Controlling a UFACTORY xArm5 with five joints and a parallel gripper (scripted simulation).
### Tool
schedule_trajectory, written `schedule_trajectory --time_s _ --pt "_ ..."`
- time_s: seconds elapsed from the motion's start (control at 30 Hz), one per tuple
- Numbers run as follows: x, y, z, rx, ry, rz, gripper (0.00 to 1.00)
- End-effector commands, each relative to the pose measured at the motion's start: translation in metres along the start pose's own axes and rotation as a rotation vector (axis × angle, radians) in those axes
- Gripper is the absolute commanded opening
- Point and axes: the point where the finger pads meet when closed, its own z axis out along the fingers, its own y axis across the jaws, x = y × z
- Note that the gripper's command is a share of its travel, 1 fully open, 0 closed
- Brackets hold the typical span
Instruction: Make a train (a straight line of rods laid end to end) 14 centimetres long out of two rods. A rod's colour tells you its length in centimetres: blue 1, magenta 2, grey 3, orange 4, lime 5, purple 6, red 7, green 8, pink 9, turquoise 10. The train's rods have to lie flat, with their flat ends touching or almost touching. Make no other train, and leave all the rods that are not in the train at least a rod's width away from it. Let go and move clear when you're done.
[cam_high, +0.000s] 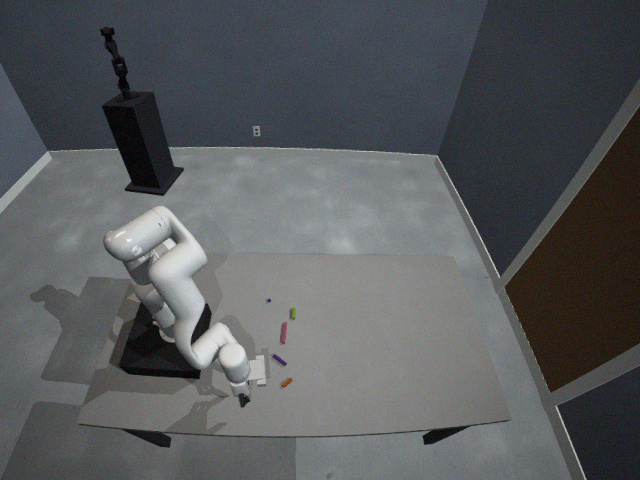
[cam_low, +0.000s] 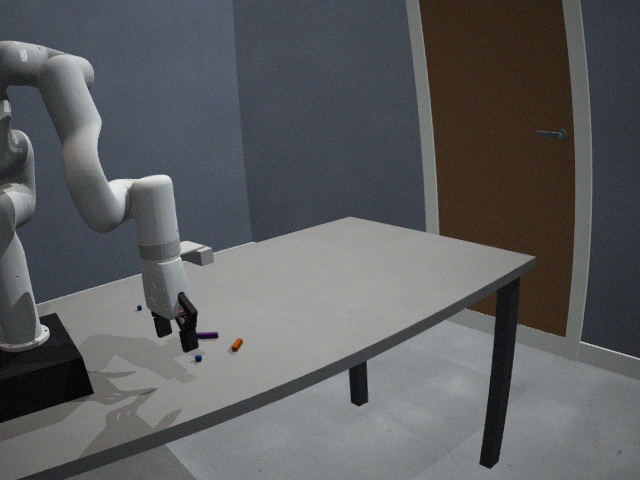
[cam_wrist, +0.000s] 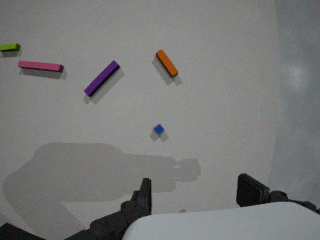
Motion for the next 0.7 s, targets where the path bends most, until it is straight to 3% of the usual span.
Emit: schedule_trajectory --time_s 0.0,0.23,0.27,0.67 --pt "0.021 0.011 -0.002 0.001 0.0 -0.167 1.0" --pt "0.04 0.02 -0.003 0.001 0.0 -0.323 1.0" --pt "0.051 0.025 -0.003 0.001 0.001 -0.41 1.0" --pt "0.096 0.041 -0.003 0.0 0.002 -0.768 1.0"
